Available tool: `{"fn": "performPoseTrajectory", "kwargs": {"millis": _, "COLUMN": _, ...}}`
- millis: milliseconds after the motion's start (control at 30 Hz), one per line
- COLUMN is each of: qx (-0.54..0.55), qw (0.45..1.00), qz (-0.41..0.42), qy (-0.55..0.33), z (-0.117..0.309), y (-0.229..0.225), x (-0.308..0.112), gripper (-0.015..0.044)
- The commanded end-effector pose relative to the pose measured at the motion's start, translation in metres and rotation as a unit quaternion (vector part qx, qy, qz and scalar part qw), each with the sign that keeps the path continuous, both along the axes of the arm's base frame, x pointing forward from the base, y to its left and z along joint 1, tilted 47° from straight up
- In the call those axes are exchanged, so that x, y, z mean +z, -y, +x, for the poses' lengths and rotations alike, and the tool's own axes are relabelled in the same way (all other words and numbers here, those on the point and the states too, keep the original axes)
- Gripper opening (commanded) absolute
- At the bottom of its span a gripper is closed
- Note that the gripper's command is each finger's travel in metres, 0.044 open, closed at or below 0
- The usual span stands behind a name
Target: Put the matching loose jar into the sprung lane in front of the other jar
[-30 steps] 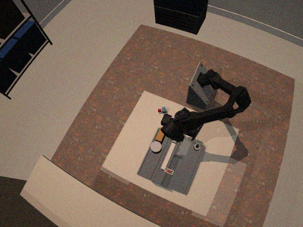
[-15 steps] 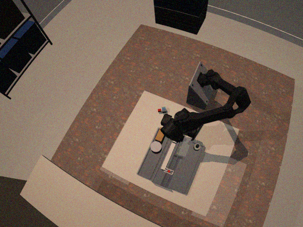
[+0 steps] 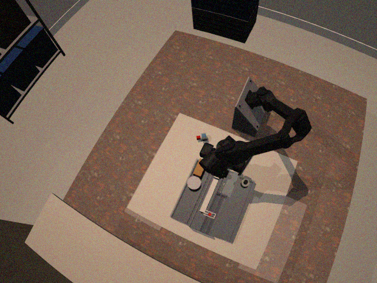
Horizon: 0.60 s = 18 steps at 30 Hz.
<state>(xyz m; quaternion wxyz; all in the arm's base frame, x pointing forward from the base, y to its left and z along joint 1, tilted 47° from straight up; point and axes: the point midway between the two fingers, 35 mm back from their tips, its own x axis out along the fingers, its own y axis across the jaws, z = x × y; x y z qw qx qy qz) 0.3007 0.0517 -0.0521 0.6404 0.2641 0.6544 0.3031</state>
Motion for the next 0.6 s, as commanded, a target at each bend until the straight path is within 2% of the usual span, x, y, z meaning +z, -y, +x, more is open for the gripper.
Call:
{"fn": "performPoseTrajectory", "kwargs": {"millis": 0, "qx": -0.001, "qw": 1.0, "qz": 0.0, "qy": 0.02, "z": 0.0139, "y": 0.001, "x": 0.0029, "gripper": 0.0}}
{"fn": "performPoseTrajectory", "kwargs": {"millis": 567, "qx": -0.001, "qw": 1.0, "qz": 0.0, "qy": 0.02, "z": 0.0201, "y": 0.0011, "x": 0.0039, "gripper": 0.0}}
